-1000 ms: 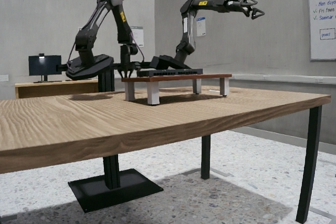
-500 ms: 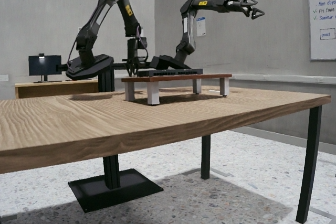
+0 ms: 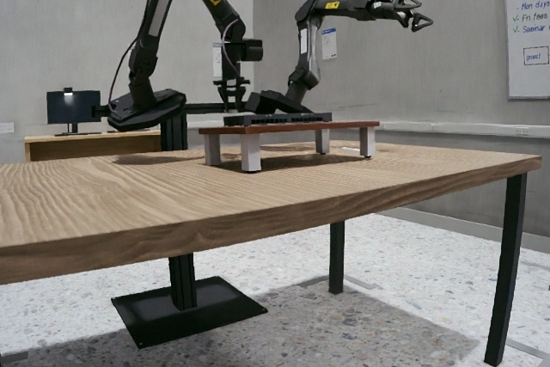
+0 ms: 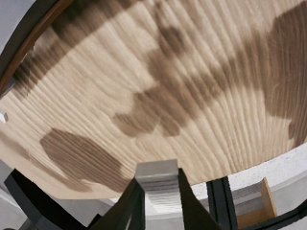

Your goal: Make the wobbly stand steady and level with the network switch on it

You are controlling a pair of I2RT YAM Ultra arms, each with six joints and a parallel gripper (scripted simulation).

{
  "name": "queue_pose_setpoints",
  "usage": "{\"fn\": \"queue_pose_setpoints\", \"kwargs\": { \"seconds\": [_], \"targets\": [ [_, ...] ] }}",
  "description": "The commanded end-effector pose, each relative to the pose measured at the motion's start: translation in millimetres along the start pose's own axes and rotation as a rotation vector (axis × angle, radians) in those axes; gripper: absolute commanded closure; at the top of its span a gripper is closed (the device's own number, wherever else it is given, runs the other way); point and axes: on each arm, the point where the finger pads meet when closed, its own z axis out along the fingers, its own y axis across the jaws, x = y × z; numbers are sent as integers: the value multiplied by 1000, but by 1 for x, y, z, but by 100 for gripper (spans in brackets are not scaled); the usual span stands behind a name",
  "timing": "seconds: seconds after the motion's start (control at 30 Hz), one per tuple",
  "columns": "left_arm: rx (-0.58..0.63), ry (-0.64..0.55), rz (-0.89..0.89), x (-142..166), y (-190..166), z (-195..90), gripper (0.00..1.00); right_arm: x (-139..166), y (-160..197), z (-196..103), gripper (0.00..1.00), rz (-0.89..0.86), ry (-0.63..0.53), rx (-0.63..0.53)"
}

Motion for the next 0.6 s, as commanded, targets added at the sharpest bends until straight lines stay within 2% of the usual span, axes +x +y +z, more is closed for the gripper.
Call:
{"fn": "queue_pose_setpoints", "kwargs": {
  "seconds": [0.0,0.03,0.17,0.2,0.23,0.37,0.5,0.57],
  "targets": [
    [16,-11,7,-6,-6,-7,0,-29,-13,-14,100,46,-42,12],
    [16,-11,7,-6,-6,-7,0,-42,-9,-21,100,93,-37,-9],
    [16,-11,7,-6,-6,-7,0,-91,-34,-28,100,284,-31,-10],
    [16,-11,7,-6,-6,-7,0,-72,-21,-28,100,229,6,-32],
    [16,-11,7,-6,-6,-7,0,-89,-24,-32,100,272,-13,-36],
    [16,-11,7,-6,-6,-7,0,-119,-52,-32,100,412,-27,-13],
    [16,-11,7,-6,-6,-7,0,-145,-71,-37,100,534,-34,-27],
    [16,-11,7,-6,-6,-7,0,-145,-71,-37,100,534,-34,-27]
  ]
}}
